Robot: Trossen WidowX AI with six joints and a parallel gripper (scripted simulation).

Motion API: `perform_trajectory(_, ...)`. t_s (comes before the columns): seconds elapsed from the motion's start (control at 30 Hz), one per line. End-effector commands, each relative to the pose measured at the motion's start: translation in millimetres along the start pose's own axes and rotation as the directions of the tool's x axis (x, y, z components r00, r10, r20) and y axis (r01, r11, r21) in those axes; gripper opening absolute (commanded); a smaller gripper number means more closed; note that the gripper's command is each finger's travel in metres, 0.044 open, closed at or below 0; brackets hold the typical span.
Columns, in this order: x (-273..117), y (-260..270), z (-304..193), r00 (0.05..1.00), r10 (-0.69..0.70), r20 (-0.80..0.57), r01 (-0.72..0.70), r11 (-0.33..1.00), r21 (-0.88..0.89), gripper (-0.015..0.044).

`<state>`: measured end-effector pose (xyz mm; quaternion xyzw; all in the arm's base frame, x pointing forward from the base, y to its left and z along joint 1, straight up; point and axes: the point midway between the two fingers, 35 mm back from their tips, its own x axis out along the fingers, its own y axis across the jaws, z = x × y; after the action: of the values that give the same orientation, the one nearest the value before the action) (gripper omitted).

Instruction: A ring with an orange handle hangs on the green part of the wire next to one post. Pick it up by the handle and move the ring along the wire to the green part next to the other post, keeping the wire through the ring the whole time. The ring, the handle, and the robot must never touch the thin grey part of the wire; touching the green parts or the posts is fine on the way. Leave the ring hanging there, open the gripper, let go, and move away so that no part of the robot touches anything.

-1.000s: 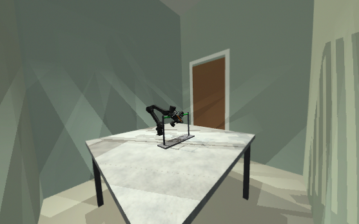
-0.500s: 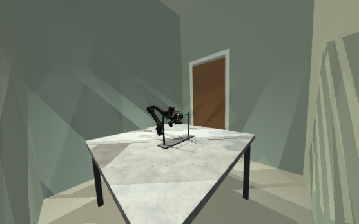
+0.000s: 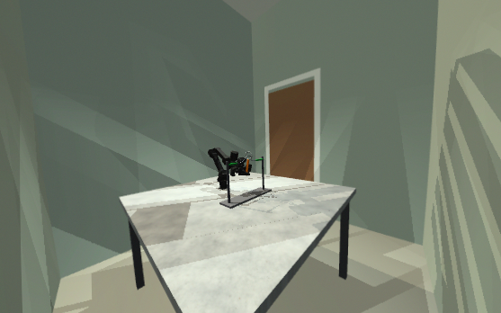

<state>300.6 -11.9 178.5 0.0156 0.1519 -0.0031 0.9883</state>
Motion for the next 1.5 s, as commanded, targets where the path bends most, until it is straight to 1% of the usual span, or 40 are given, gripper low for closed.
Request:
perform_trajectory(0.0, 0.3, -11.9, -0.5, 1.0, 0.006, 0.009, -0.005, 0.992, -0.13, -0.015)
perform_trajectory(0.23, 1.5, -34.0, 4.8, 1.0, 0.014, 0.019, -0.007, 0.936, -0.353, -0.015)
perform_trajectory(0.33, -1.8, -42.4, 8.1, 1.0, 0.004, -0.004, -0.005, 0.9, -0.436, -0.015)
perform_trajectory(0.47, -6.7, -52.9, 13.8, 0.999, -0.015, -0.035, -0.007, 0.84, -0.543, -0.015)
perform_trajectory(0.8, -6.2, -72.0, 28.6, 1.0, -0.013, -0.024, -0.009, 0.665, -0.747, -0.015)
perform_trajectory(0.93, -5.8, -75.8, 31.9, 1.0, -0.011, -0.02, -0.009, 0.608, -0.794, -0.015)
perform_trajectory(1.07, -5.8, -77.0, 32.0, 1.0, -0.009, -0.017, -0.009, 0.579, -0.815, -0.015)
perform_trajectory(1.23, -6.0, -75.1, 27.6, 1.0, -0.008, -0.016, -0.009, 0.577, -0.816, -0.015)
perform_trajectory(1.47, -6.4, -67.6, 16.2, 1.0, -0.006, -0.016, -0.008, 0.624, -0.782, -0.015)
